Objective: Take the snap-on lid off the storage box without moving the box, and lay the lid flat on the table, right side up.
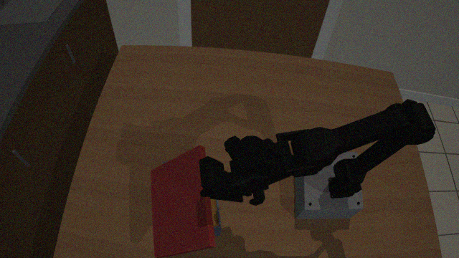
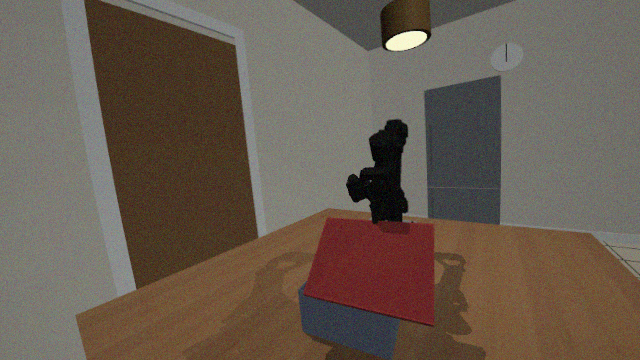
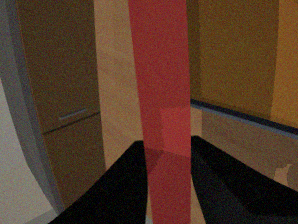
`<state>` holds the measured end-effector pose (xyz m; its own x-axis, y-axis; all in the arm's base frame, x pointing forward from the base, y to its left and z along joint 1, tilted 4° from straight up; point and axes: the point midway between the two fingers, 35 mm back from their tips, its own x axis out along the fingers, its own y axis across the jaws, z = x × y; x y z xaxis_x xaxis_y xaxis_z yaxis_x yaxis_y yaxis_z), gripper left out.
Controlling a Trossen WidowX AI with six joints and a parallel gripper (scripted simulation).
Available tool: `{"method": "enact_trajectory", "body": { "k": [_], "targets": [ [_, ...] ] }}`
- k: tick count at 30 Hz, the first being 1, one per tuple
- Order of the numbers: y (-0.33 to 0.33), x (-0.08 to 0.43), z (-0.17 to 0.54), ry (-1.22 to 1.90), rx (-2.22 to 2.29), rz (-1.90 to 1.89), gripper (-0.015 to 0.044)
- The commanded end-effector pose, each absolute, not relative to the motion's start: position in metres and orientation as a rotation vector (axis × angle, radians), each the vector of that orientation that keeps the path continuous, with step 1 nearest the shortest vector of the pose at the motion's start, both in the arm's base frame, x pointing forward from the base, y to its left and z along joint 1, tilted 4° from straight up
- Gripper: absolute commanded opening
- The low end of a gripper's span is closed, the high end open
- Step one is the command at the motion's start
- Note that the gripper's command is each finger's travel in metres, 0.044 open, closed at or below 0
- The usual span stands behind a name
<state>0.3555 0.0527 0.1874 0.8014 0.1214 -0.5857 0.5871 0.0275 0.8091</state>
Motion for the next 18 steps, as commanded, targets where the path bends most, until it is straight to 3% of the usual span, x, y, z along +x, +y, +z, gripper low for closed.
{"method": "enact_trajectory", "body": {
  "k": [1,18],
  "targets": [
    [0.06,0.353,0.19,0.583,1.53,-0.392,0.0],
    [0.093,0.345,0.191,0.585,1.533,-0.392,0.0]
  ]
}}
